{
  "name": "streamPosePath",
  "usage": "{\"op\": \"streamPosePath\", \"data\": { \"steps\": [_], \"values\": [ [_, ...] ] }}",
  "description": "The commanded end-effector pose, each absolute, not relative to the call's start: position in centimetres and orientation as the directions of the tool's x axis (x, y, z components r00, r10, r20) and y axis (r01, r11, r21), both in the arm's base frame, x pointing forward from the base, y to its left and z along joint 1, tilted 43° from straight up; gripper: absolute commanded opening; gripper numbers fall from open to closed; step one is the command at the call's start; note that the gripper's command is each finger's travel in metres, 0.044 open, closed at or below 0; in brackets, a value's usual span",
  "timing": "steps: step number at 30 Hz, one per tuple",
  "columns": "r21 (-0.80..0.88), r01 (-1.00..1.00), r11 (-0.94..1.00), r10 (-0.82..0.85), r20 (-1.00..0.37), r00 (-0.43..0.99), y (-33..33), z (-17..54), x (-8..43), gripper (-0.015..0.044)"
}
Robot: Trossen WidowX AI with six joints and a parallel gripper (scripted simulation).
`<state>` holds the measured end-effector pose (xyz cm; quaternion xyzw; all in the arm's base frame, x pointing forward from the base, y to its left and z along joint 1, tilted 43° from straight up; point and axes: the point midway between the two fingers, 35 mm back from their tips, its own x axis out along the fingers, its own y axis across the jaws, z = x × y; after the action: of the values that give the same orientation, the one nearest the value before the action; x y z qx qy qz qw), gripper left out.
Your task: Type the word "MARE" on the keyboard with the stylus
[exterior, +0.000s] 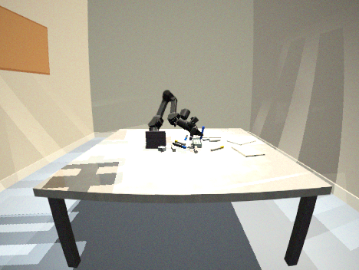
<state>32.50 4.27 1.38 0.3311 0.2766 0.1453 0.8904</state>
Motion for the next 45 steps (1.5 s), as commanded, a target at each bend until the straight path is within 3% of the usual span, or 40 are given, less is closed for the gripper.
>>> {"op": "streamPosePath", "data": {
  "steps": [1,45],
  "values": [
    [0.673,-0.067,0.737,0.440,-0.402,0.803,4.38,1.05,32.37,0.0081],
    [0.673,-0.067,0.736,0.440,-0.402,0.803,5.09,0.27,32.23,0.0081]
  ]
}}
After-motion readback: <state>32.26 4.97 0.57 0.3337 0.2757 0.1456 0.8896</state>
